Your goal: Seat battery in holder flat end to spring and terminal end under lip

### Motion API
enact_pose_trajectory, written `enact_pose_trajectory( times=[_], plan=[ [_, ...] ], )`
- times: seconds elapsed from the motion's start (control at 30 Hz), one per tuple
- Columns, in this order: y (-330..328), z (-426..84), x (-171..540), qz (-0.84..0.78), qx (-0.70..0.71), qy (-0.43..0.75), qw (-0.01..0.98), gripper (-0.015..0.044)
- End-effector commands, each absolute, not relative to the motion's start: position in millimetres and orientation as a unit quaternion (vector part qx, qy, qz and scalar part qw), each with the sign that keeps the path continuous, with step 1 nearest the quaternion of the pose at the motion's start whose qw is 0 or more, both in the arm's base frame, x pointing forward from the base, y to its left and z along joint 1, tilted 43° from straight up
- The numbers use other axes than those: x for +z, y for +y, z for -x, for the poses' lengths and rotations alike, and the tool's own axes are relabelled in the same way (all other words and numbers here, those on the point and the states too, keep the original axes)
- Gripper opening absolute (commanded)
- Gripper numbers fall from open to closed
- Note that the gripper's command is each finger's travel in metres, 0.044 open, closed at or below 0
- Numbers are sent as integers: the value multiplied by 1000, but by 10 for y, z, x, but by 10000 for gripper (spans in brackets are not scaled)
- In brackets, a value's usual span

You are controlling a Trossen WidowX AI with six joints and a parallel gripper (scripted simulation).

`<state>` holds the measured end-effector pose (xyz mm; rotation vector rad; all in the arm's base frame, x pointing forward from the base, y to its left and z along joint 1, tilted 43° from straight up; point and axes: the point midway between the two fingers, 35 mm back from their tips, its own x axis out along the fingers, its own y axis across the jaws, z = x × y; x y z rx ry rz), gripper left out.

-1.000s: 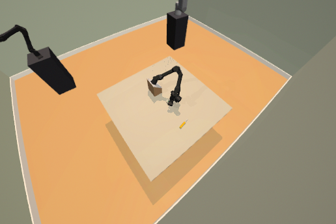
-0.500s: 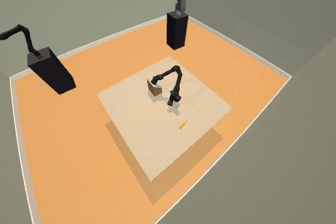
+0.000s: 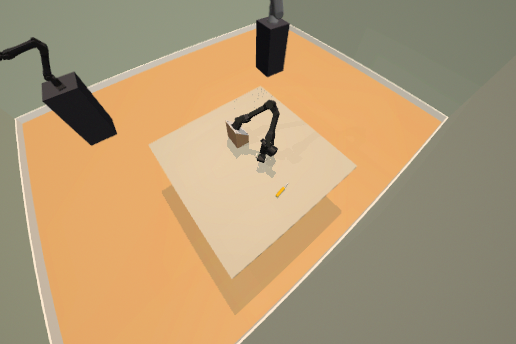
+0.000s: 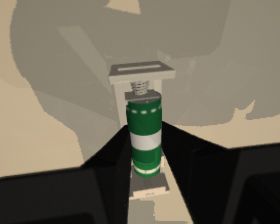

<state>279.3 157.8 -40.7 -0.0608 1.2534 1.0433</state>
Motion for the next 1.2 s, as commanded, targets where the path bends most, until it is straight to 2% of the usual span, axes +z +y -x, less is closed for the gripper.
enact_pose_trajectory(
  times=[0.0, 0.8, 0.93, 1.17],
  plan=[
    [1563, -2756, -419, 26, 467, 557, 686, 80],
    [1538, -2707, -451, 24, 465, 556, 689, 80],
    [1538, -2707, -451, 24, 465, 556, 689, 182],
    [1481, -2710, -392, 24, 465, 556, 689, 182]
  ],
)
